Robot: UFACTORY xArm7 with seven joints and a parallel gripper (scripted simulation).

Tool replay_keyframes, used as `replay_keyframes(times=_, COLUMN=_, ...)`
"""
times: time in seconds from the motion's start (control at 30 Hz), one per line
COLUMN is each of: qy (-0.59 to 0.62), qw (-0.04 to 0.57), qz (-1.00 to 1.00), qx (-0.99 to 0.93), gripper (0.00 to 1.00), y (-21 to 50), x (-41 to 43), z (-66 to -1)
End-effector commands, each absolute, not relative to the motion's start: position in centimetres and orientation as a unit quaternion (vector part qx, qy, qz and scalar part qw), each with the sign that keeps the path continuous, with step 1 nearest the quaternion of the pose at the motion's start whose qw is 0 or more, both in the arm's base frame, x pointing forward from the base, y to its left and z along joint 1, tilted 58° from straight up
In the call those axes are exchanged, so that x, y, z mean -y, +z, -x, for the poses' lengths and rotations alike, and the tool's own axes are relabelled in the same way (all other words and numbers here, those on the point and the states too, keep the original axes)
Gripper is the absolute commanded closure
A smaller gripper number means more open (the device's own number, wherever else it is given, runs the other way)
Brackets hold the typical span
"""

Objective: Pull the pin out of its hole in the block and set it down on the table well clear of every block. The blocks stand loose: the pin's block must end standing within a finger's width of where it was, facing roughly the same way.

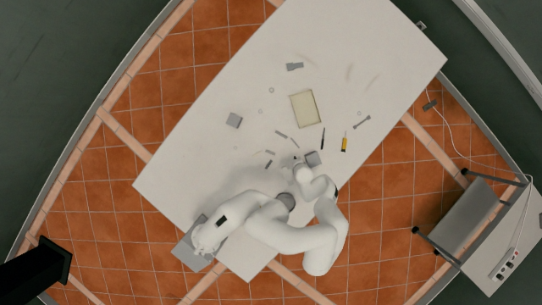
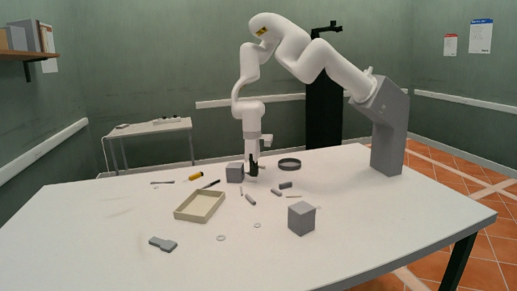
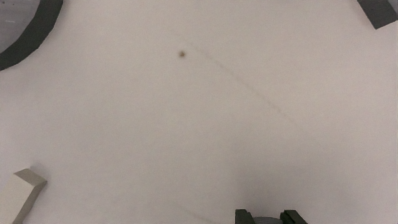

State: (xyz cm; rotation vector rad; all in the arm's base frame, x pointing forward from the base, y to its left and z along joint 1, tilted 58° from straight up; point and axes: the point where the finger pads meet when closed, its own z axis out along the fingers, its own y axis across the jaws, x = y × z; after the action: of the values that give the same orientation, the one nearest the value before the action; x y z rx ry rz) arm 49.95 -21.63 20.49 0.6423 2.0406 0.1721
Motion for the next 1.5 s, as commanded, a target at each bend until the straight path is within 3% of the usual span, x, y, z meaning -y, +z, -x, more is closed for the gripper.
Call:
replay_keyframes(times=0.0, qy=0.07, qw=0.478, qz=-0.263, qx=-0.835, gripper=1.0, y=20.54, x=21.66, z=-49.94)
replay_keyframes(times=1.47, qy=0.071, qw=0.477, qz=-0.263, qx=-0.836, gripper=1.0, y=19.83, x=21.29, z=-49.68)
